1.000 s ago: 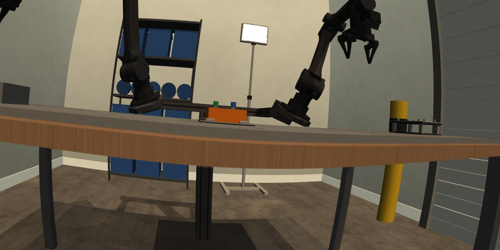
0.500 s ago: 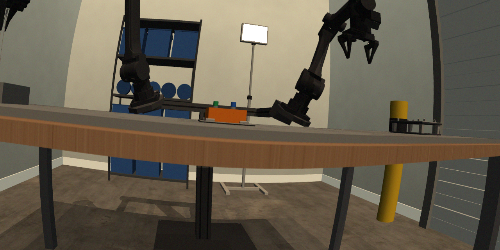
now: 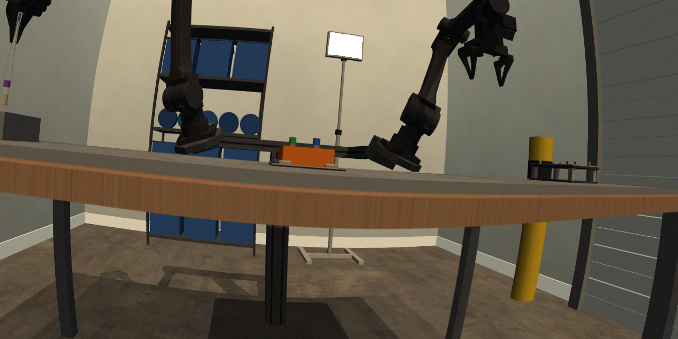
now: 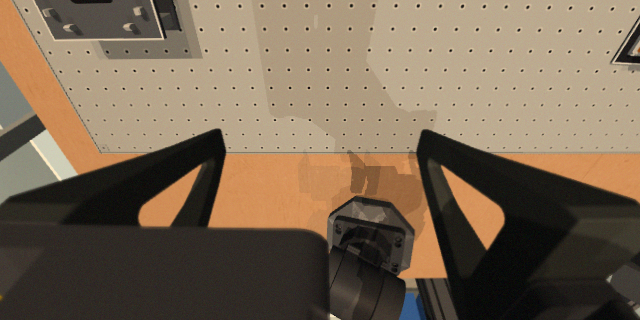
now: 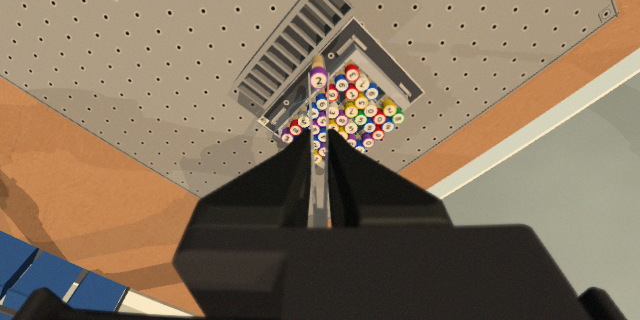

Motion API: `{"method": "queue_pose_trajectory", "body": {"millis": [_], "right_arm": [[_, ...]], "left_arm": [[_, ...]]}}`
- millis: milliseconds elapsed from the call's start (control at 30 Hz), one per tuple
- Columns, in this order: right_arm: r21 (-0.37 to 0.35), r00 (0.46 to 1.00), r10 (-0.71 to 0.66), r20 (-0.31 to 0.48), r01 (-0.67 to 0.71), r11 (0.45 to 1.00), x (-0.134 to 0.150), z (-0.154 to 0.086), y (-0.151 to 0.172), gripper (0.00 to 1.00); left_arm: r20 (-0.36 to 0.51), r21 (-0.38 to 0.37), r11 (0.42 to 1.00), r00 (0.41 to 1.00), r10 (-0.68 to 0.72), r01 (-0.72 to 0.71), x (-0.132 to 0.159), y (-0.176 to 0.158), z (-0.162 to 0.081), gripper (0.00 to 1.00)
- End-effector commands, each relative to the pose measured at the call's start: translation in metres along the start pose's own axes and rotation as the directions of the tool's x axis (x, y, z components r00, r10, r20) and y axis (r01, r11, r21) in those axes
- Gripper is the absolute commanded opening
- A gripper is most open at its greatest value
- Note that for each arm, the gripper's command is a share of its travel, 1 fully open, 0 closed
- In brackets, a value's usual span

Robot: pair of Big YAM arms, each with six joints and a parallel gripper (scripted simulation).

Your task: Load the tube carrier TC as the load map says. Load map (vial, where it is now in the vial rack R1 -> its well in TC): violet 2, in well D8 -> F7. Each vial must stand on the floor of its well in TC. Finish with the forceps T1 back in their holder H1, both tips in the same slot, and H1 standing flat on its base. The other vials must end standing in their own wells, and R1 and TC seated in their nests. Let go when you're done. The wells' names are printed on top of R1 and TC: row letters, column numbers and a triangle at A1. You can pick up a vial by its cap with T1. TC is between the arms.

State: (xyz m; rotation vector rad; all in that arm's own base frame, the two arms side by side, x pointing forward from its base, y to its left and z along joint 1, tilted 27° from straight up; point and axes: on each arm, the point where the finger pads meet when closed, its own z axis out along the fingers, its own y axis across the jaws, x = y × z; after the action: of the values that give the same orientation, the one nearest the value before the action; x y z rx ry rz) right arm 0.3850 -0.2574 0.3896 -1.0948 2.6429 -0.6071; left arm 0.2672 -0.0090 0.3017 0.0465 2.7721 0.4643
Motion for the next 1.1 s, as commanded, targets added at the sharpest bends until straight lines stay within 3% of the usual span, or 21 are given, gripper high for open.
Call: {"method": "queue_pose_trajectory", "body": {"millis": [0, 33, 133, 367, 567, 600, 700, 933, 1067], "right_arm": [[0.033, 1.000, 0.013, 0.007, -0.013, 0.999, -0.003, -0.012, 0.000, 0.09], [0.002, 1.000, 0.024, -0.007, -0.024, 1.000, 0.001, 0.006, -0.001, 0.09], [0.033, 1.000, 0.013, 0.007, -0.013, 0.999, -0.007, -0.012, 0.006, 0.09], [0.014, 1.000, 0.012, 0.003, -0.012, 1.000, -0.015, -0.001, 0.014, 0.09], [0.031, 1.000, 0.014, 0.008, -0.014, 0.999, -0.017, -0.011, 0.021, 0.09], [0.003, 1.000, 0.023, -0.007, -0.023, 1.000, -0.014, 0.006, 0.019, 0.09], [0.031, 1.000, 0.014, 0.008, -0.014, 0.999, -0.021, -0.010, 0.026, 0.09], [0.013, 1.000, 0.012, 0.003, -0.012, 1.000, -0.029, 0.000, 0.035, 0.09], [0.029, 1.000, 0.014, 0.009, -0.014, 0.999, -0.031, -0.009, 0.042, 0.09]], "left_arm": [[0.029, 0.005, 1.000, 0.999, -0.017, 0.017, -0.009, 0.002, -0.010, 1.00], [0.029, 0.005, 1.000, 0.999, -0.017, 0.017, -0.009, 0.002, -0.010, 1.00], [0.029, 0.005, 1.000, 0.999, -0.017, 0.017, -0.009, 0.002, -0.010, 1.00], [0.029, 0.005, 1.000, 0.999, -0.017, 0.017, -0.009, 0.002, -0.010, 1.00], [0.029, 0.005, 1.000, 0.999, -0.017, 0.017, -0.009, 0.002, -0.010, 1.00], [0.029, 0.005, 1.000, 0.999, -0.017, 0.017, -0.009, 0.002, -0.010, 1.00], [0.029, 0.005, 1.000, 0.999, -0.017, 0.017, -0.009, 0.002, -0.010, 1.00], [0.029, 0.005, 1.000, 0.999, -0.017, 0.017, -0.009, 0.002, -0.010, 1.00], [0.029, 0.005, 1.000, 0.999, -0.017, 0.017, -0.009, 0.002, -0.010, 1.00]]}}
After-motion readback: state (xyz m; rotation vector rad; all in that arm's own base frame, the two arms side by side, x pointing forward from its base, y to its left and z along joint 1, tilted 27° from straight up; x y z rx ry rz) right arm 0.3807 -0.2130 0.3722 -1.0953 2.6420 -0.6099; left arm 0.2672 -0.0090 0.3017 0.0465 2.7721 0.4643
